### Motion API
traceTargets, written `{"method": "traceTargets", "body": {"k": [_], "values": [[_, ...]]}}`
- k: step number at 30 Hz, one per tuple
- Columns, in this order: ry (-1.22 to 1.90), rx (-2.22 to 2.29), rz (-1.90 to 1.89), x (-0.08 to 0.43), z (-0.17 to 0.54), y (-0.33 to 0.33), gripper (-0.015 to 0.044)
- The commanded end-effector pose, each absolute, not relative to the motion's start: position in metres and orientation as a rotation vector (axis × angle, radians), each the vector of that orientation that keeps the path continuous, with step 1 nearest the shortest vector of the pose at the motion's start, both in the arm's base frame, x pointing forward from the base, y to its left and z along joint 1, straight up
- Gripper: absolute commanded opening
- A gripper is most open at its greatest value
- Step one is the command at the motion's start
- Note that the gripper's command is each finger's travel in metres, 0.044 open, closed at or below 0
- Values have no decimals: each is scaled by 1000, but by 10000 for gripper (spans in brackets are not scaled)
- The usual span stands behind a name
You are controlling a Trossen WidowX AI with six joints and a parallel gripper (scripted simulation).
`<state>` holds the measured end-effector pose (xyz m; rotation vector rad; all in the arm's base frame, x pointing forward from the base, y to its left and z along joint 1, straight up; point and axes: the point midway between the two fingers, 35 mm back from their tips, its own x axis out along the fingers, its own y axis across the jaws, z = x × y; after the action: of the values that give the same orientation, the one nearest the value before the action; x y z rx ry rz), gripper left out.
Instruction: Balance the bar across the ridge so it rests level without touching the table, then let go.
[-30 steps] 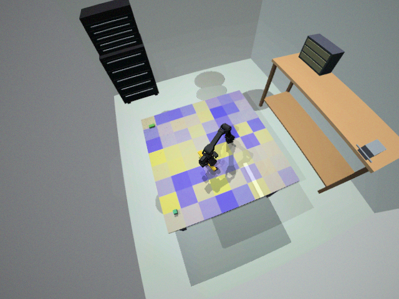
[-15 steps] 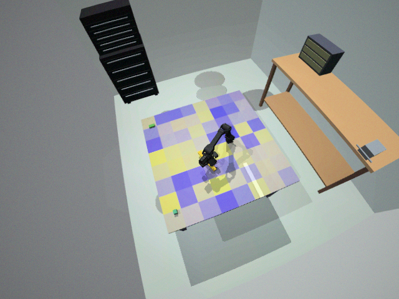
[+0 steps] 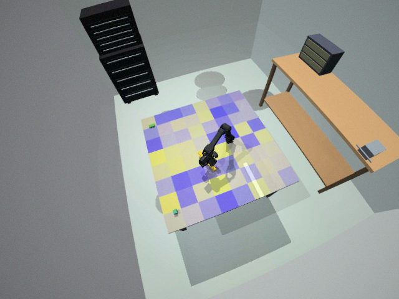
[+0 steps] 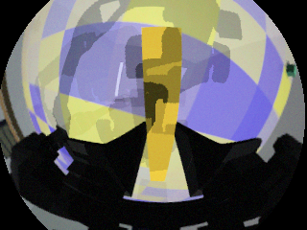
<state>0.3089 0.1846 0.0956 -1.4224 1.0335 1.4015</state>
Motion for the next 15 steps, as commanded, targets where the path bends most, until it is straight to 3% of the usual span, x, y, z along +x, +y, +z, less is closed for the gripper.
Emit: {"method": "traceTargets", "body": {"k": [1,15], "values": [[1031,-1421,1402,309,95,185,0],[1031,-1421,1402,309,94,185,0]]}}
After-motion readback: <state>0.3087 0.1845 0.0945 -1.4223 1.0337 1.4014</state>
